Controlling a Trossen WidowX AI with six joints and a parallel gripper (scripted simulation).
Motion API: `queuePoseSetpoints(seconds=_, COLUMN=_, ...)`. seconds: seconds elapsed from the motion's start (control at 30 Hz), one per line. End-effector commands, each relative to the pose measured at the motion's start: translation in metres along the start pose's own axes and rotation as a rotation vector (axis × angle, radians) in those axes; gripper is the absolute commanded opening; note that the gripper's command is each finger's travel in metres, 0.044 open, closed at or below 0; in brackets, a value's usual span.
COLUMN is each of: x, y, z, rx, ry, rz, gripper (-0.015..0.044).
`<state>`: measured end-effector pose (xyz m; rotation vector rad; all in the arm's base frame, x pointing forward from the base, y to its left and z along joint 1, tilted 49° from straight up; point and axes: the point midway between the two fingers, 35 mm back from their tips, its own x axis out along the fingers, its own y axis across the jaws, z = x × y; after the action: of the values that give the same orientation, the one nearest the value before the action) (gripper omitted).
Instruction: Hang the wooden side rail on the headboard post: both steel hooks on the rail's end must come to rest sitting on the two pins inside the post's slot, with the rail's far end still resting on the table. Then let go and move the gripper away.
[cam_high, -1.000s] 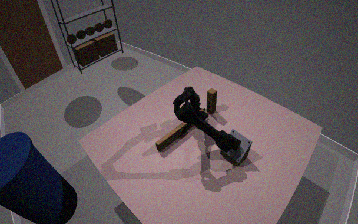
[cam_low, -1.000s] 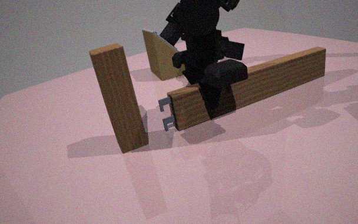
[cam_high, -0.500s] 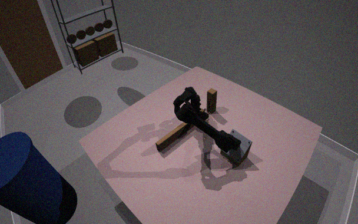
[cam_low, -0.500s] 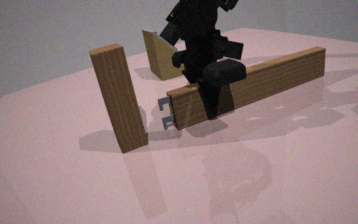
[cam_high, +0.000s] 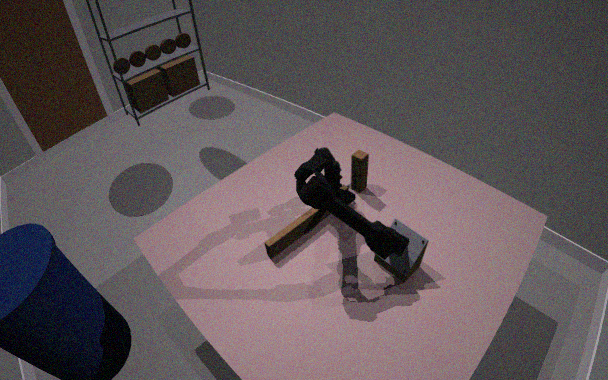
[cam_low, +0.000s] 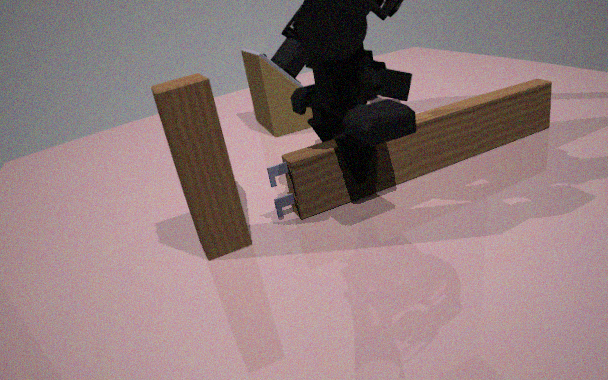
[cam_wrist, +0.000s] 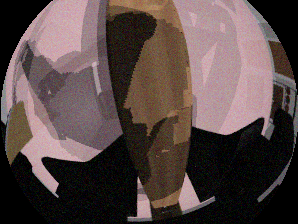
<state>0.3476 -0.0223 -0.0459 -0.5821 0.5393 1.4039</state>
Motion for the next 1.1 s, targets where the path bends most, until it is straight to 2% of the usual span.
queuePoseSetpoints(seconds=0.0, x=-0.0002, y=-0.0005, z=0.0001, rx=-0.003, ry=-0.001, rz=0.0, gripper=0.0)
queuePoseSetpoints(seconds=1.07, x=-0.0055, y=-0.0005, z=0.0, rx=-0.006, ry=-0.001, rz=0.0, gripper=0.0)
